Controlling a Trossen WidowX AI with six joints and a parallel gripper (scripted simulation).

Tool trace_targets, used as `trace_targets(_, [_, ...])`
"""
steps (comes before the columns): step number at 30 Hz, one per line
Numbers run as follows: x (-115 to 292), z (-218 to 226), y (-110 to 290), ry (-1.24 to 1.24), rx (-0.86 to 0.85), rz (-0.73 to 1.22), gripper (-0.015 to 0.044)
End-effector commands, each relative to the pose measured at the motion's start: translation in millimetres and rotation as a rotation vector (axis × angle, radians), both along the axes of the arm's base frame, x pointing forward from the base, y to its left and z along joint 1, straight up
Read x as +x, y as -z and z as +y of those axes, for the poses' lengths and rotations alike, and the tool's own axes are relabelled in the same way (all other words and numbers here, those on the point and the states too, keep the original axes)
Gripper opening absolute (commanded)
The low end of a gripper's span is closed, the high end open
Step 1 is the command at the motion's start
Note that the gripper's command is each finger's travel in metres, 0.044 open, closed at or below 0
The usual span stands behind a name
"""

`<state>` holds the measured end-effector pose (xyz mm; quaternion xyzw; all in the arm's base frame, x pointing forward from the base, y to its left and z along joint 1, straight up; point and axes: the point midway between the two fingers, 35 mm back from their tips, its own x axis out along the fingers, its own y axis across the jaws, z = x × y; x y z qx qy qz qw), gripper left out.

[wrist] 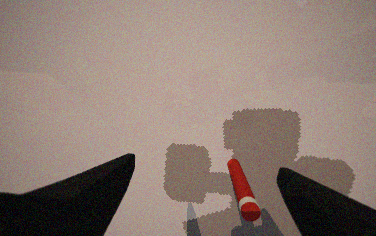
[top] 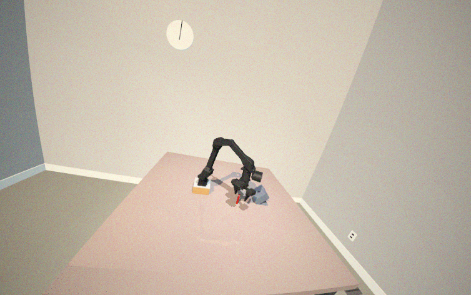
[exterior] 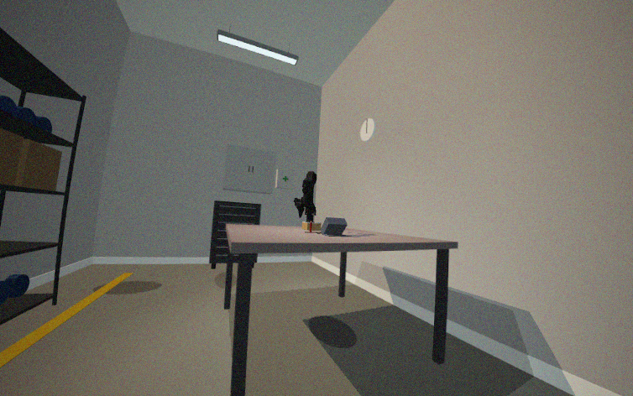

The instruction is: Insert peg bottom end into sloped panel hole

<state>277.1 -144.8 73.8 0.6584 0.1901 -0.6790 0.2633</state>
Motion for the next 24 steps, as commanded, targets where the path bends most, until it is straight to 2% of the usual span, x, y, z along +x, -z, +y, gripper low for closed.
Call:
trace_targets(1, [2.4,15.2,-0.7,0.061,0.034,-0.012,0.0440])
trace_targets(11, [7.7,49.1,-4.3,0.205,0.099,-0.029,0.0440])
trace_targets(24, [9.3,50.2,7.7,0.211,0.102,-0.030,0.0440])
